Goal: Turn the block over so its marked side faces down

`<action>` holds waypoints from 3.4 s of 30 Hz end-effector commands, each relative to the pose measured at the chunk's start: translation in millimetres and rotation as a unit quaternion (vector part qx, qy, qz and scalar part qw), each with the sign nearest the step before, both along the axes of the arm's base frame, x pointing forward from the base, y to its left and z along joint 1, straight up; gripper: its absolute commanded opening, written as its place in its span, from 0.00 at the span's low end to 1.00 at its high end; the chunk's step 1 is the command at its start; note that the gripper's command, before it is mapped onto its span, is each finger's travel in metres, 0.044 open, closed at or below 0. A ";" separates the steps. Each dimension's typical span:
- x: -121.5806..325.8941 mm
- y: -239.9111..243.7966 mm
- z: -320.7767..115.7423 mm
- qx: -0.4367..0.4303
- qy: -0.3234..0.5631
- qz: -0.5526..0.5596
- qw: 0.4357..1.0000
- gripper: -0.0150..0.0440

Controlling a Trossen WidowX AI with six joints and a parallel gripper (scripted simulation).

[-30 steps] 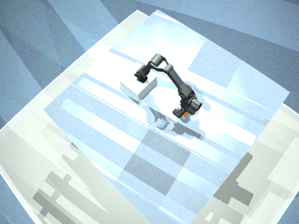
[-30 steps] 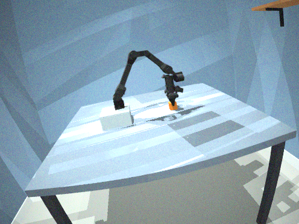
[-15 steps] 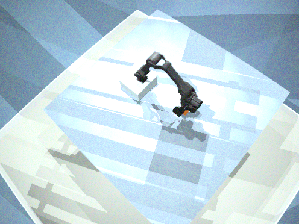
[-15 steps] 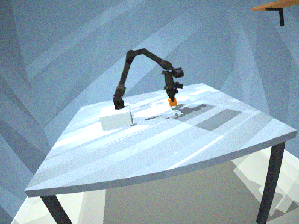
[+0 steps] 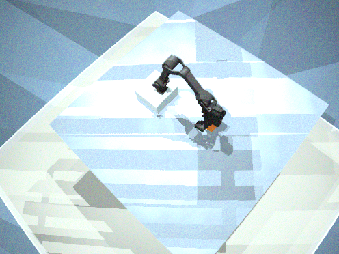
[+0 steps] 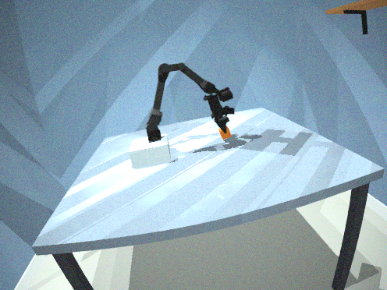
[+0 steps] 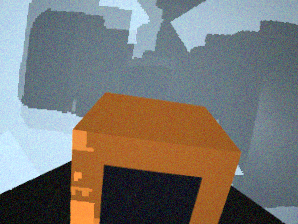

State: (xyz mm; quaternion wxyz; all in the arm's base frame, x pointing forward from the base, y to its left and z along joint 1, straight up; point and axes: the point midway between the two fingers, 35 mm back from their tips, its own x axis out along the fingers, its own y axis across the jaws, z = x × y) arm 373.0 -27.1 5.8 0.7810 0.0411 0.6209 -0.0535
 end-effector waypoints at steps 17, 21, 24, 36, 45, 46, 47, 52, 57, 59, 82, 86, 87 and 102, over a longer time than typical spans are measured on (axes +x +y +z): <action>-6.7 0.2 0.8 -0.021 -0.150 -0.001 0.988 0.25; -7.9 0.3 1.5 -0.023 -0.161 -0.001 0.987 0.25; -5.5 0.2 -2.2 -0.024 -0.171 -0.001 0.985 0.25; 4.6 -1.2 -25.7 -0.036 -0.252 -0.003 0.967 0.25; 3.4 -1.6 -34.5 -0.045 -0.312 -0.005 0.949 0.25; 3.0 -1.5 -34.9 -0.046 -0.318 -0.004 0.947 0.25; 2.5 -1.3 -35.3 -0.046 -0.325 -0.004 0.945 0.25; -1.3 -0.7 -35.5 -0.050 -0.358 -0.002 0.932 0.25; -6.8 0.0 -33.1 -0.055 -0.390 -0.001 0.919 0.25; -9.3 0.3 -31.6 -0.056 -0.401 -0.001 0.914 0.25; -10.7 0.5 -27.8 -0.058 -0.418 0.000 0.907 0.43; -10.7 0.5 -27.8 -0.058 -0.418 0.000 0.907 0.61; -10.7 0.5 -27.8 -0.058 -0.418 0.000 0.907 0.65; -10.7 0.5 -27.8 -0.058 -0.418 0.000 0.907 1.00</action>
